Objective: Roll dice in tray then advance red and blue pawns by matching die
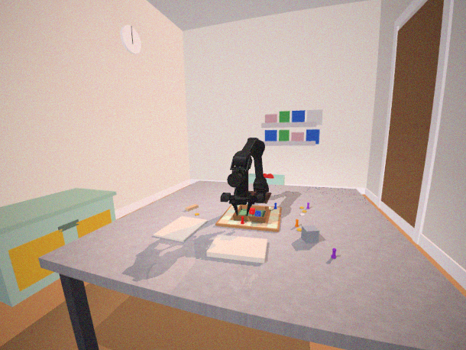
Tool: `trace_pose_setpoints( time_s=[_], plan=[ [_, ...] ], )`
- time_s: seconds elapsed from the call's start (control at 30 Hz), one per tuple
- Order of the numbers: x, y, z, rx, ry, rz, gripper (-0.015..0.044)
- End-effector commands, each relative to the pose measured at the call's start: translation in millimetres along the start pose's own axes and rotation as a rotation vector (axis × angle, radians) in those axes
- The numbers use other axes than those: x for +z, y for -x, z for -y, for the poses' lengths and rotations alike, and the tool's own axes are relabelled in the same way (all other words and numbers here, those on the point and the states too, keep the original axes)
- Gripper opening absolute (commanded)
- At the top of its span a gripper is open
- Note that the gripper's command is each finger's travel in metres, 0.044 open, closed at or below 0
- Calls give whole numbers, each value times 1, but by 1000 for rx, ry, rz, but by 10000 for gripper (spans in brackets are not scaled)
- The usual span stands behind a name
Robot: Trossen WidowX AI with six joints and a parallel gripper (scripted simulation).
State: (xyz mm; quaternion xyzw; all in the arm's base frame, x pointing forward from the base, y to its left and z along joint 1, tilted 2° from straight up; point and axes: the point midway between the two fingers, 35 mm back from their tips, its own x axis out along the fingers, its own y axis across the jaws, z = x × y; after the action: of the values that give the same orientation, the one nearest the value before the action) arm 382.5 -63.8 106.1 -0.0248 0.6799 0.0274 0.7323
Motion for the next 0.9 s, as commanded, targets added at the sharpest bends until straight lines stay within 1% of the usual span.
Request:
trace_pose_setpoints(
  time_s=[0.0, 0.5, 0.7, 0.87],
  plan=[
    [-1, -8, -1, 4, 5, -3, 200],
    [-2, -30, -1, 4, 5, -3, 200],
    [-2, -30, -1, 4, 5, -3, 43],
    [-2, -30, -1, 4, 5, -3, 9]
  ],
)
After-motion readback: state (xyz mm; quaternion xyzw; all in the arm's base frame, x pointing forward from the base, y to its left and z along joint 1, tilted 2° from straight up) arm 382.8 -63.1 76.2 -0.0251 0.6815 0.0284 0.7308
